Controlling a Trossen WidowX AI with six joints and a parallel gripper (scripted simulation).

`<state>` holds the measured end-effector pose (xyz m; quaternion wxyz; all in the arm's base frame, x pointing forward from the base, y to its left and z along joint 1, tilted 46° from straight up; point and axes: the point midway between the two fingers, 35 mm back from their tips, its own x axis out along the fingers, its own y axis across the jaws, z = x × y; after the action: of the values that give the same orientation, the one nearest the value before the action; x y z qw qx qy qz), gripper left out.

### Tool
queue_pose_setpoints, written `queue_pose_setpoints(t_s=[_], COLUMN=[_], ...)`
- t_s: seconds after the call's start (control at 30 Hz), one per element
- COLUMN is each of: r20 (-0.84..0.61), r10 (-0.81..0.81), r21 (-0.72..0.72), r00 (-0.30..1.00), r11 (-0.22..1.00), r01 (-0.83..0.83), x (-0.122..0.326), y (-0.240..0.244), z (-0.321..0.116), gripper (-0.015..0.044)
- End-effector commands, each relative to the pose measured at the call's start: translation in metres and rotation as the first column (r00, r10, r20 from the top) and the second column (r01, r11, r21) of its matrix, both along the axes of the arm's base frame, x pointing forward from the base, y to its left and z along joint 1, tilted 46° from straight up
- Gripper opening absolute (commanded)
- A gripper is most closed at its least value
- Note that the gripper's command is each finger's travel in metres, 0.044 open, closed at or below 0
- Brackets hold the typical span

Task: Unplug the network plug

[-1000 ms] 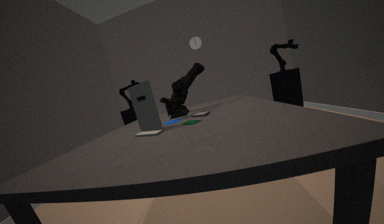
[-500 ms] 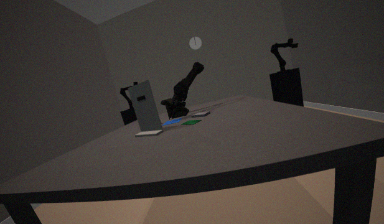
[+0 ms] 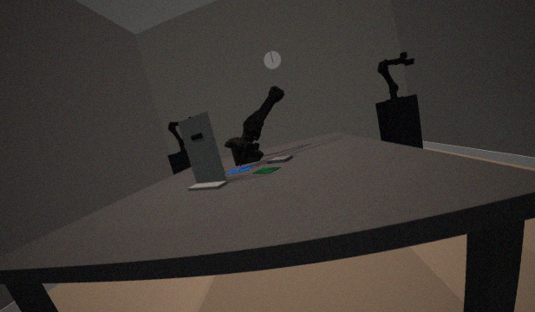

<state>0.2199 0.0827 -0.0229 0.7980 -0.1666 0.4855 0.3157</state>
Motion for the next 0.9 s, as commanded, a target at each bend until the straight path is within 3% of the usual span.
queue_pose_setpoints(t_s=[0.0,0.03,0.23,0.87], r20=[0.000,0.000,0.000,0.000], r10=[0.001,0.001,0.001,-0.001], r21=[0.000,0.000,0.000,-0.001], r00=[1.000,1.000,1.000,1.000], r11=[1.000,1.000,1.000,1.000], r01=[-0.001,-0.001,-0.001,0.001], x=[0.0000,0.0000,0.0000,-0.0026], y=[0.0000,0.0000,0.0000,-0.0045], z=[0.0001,0.0001,0.0001,0.0099], gripper=[0.0000,0.0000,0.0156,0.0156])
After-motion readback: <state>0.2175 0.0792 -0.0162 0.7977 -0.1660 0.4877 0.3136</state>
